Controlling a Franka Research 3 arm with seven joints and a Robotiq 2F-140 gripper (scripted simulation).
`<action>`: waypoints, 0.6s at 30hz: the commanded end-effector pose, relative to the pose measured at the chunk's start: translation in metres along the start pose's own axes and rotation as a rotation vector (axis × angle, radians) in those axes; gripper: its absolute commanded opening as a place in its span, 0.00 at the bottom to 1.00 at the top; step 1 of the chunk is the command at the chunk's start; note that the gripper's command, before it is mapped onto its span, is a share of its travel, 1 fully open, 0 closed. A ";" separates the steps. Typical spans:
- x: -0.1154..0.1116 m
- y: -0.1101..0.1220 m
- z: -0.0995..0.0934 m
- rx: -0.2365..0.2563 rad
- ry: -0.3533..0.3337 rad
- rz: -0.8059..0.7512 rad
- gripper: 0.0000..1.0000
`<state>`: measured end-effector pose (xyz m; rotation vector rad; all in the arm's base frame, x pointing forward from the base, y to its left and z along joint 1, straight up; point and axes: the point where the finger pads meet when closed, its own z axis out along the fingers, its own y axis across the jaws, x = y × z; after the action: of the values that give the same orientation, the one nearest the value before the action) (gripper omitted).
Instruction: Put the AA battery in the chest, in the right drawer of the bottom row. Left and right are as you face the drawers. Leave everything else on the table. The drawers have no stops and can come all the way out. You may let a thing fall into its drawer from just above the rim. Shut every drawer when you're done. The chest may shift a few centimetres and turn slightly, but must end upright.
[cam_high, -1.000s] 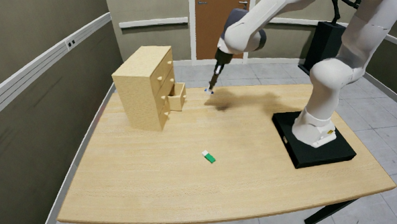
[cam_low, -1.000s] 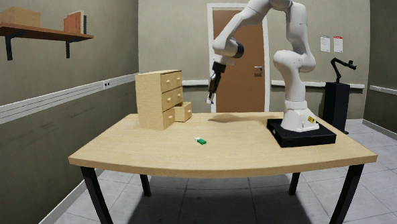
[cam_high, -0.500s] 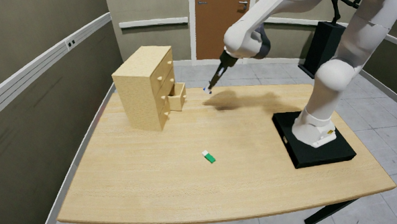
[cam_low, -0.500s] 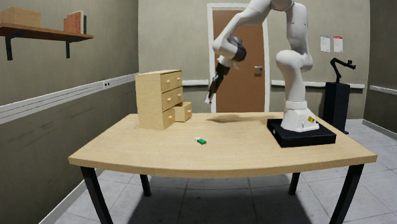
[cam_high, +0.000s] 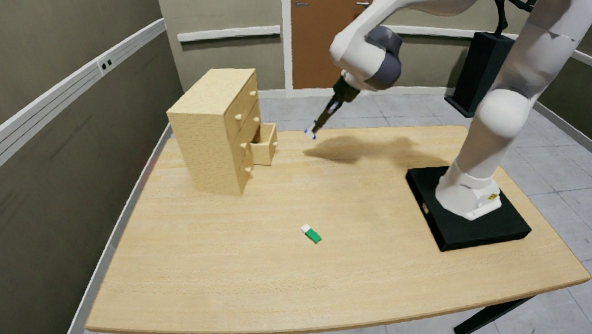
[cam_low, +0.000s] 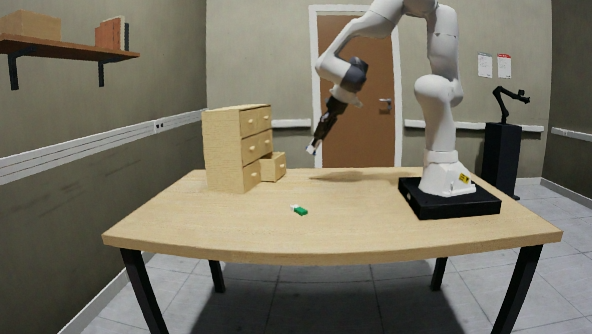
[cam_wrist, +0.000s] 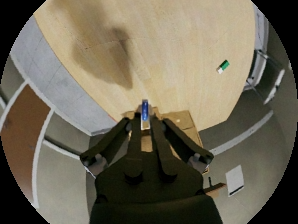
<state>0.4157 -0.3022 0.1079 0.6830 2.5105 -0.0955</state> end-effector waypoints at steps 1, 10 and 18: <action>0.003 -0.002 0.001 -0.053 -0.248 -0.118 0.15; 0.007 -0.003 0.001 -0.072 -0.294 -0.032 0.15; 0.008 -0.003 0.001 -0.103 -0.354 0.015 0.15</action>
<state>0.4029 -0.3099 0.1040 0.8360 2.2945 0.0466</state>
